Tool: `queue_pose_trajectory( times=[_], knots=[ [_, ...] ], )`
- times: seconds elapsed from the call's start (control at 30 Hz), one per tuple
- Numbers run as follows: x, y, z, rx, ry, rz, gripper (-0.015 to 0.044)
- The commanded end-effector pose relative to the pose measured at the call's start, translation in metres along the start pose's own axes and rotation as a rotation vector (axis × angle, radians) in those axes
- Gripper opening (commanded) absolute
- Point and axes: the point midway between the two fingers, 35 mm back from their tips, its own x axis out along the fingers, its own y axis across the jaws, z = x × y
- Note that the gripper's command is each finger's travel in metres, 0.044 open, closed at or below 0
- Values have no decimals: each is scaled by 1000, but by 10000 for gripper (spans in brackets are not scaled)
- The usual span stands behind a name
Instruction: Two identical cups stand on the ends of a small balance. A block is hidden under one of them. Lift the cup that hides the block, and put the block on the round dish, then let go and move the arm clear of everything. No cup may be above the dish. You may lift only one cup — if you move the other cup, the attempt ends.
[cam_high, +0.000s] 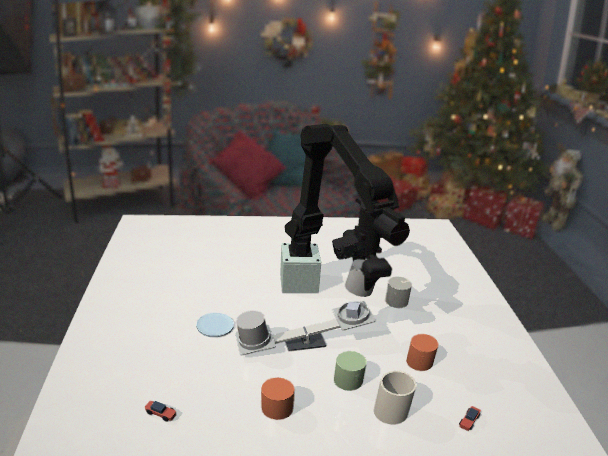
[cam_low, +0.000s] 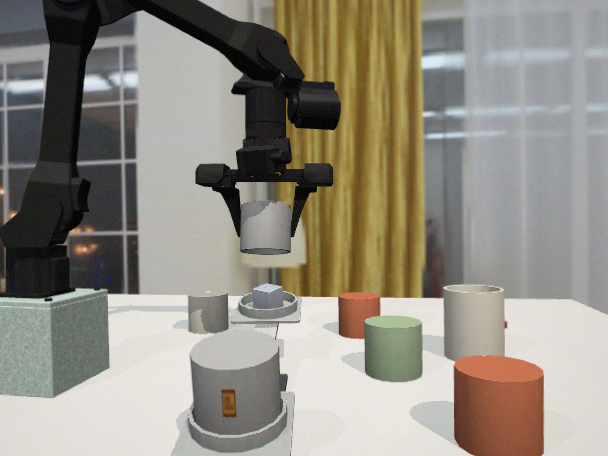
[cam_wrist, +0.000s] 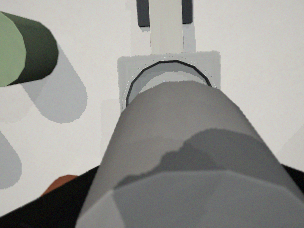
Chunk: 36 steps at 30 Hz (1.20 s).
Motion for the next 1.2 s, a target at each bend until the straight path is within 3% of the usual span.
queue_pose_trajectory(
  times=[0.0, 0.4, 1.17],
  knots=[
    [0, 0, 0, 0, 0, 0, 0],
    [3, 0, -4, 0, 0, 0, 0],
    [90, -24, -119, 5, 17, 11, 0]
  ],
)
